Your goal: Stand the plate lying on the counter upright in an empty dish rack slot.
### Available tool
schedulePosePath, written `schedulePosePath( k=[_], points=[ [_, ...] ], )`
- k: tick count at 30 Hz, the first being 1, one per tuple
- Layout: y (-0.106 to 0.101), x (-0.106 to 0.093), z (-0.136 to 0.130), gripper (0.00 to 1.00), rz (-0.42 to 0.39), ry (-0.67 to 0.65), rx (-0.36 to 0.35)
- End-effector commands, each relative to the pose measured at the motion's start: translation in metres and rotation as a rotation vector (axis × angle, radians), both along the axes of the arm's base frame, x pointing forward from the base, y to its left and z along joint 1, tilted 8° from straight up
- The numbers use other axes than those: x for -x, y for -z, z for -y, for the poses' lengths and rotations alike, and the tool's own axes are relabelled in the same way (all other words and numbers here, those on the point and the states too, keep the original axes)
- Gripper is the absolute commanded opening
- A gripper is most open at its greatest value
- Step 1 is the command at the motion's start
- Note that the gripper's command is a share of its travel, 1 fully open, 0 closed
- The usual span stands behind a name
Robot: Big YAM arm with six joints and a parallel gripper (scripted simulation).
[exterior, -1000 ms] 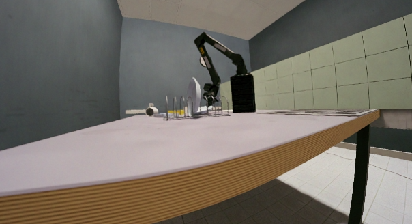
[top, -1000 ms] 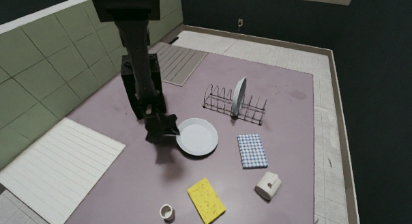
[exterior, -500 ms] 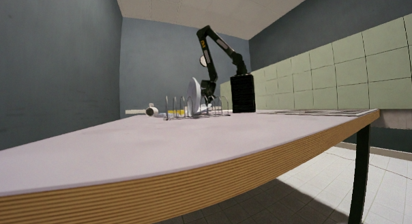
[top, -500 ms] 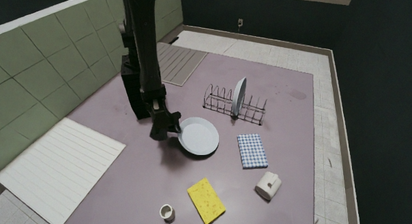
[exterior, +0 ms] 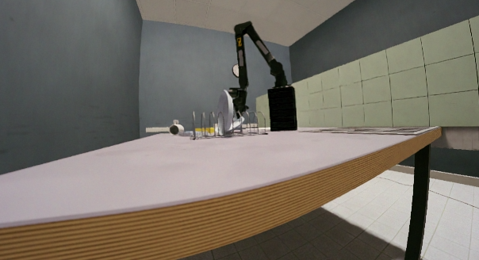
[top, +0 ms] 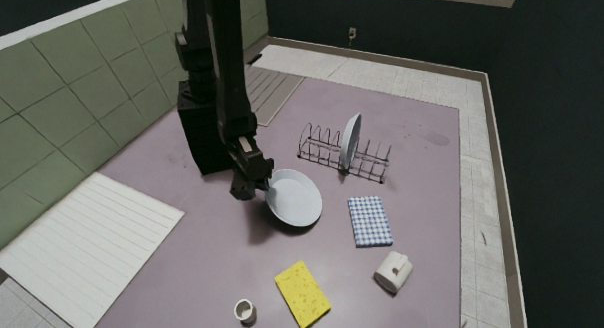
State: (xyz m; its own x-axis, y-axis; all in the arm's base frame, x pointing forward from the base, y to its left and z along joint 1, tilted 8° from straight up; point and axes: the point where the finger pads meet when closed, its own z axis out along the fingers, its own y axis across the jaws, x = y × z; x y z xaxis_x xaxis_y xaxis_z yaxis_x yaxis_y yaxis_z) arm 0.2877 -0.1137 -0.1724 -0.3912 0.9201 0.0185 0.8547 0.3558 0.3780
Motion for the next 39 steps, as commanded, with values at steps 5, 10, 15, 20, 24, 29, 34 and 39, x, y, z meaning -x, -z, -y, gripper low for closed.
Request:
schedulePosePath(
  k=[5,10,15,20,24,29,34,39],
  points=[
    [-0.010,-0.009,0.000,0.00,-0.072,0.020,0.012],
    [-0.022,-0.016,-0.001,0.00,-0.125,0.018,0.037],
    [-0.033,-0.023,-0.003,0.00,-0.178,0.017,0.062],
    [-0.044,-0.031,-0.005,0.00,-0.231,0.016,0.086],
    [-0.043,-0.030,-0.007,0.00,-0.266,0.014,0.090],
    [-0.058,-0.042,-0.008,0.00,-0.305,0.014,0.119],
    [-0.062,-0.046,-0.012,0.00,-0.370,0.011,0.137],
    [-0.063,-0.048,-0.014,0.00,-0.411,0.009,0.147]
  ],
)
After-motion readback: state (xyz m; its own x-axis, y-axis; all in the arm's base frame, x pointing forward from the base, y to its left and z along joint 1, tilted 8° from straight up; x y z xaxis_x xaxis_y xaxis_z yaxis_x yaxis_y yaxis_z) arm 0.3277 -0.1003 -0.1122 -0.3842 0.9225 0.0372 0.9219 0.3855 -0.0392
